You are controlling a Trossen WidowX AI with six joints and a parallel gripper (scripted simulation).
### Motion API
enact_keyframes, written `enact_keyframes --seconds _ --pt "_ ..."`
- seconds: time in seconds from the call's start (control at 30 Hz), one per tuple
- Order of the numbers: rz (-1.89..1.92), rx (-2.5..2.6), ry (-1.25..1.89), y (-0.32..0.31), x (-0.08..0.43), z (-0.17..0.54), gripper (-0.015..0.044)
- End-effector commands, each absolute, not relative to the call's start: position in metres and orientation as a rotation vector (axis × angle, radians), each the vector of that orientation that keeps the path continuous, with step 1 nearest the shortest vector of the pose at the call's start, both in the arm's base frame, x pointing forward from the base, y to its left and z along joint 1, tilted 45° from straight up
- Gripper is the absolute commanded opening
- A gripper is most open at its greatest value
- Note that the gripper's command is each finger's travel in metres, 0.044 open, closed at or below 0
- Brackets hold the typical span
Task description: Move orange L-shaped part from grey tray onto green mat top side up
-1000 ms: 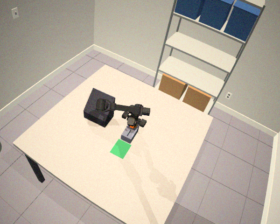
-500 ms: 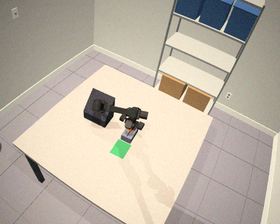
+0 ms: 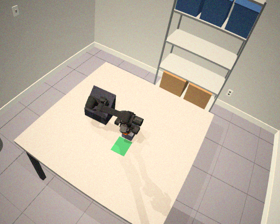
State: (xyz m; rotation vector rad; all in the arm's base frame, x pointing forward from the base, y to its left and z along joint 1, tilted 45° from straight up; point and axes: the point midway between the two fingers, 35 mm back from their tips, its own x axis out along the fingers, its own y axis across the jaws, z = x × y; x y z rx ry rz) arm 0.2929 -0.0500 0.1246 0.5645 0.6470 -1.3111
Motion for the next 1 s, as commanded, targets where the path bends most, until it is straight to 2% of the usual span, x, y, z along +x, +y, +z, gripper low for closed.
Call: enact_keyframes --seconds 0.0,0.3,0.97 --pt "-1.307 0.562 0.64 -0.061 0.294 0.138 0.0" --pt "-1.308 0.561 0.638 -0.09 0.294 0.167 0.0" --pt "-1.308 0.561 0.637 -0.108 0.298 0.148 0.0"
